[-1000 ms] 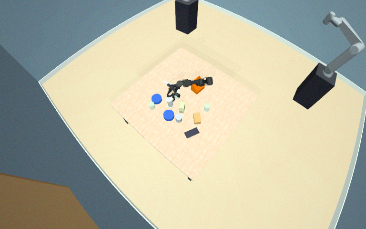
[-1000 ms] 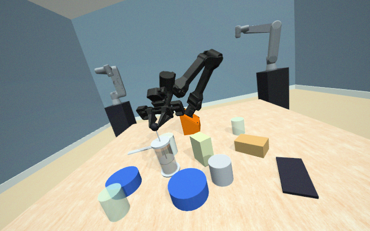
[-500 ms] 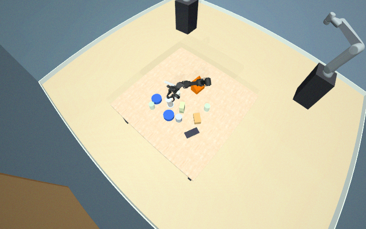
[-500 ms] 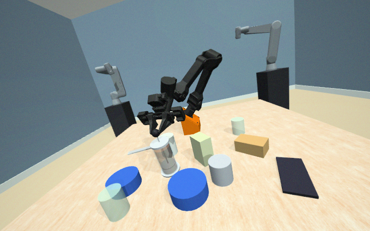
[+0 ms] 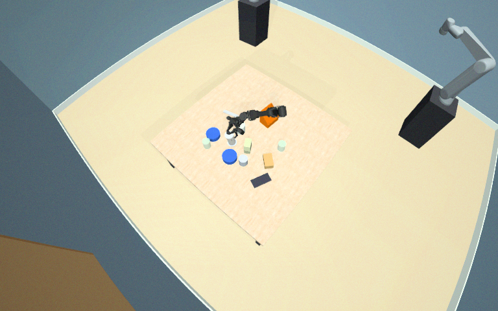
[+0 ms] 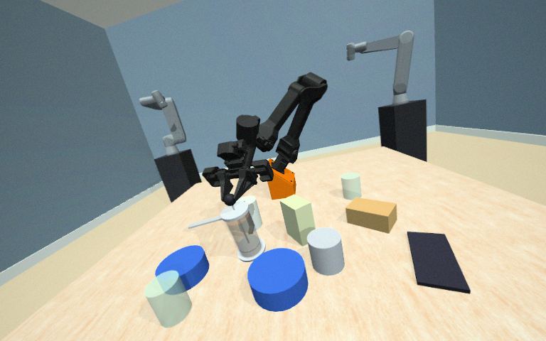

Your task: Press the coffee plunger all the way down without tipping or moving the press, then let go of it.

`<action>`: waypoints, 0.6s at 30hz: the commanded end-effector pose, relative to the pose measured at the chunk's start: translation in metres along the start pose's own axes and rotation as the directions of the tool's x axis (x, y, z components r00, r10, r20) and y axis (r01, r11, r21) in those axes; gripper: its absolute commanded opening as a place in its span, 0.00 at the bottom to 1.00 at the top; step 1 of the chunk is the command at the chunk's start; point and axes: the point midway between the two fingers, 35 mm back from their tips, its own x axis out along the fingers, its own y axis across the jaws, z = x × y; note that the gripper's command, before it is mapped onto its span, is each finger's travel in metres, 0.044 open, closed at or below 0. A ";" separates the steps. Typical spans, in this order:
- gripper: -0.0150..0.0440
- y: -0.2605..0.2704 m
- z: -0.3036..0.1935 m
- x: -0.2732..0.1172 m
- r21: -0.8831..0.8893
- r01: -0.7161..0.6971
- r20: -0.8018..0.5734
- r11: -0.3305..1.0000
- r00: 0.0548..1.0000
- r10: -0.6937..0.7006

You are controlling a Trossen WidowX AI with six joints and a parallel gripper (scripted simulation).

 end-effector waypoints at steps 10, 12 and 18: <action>0.46 0.000 -0.003 0.003 0.010 -0.002 -0.015 1.000 1.000 0.003; 0.46 -0.001 -0.003 0.004 0.010 -0.002 -0.015 1.000 1.000 0.003; 0.46 -0.001 0.001 0.002 0.003 -0.001 -0.003 1.000 1.000 0.001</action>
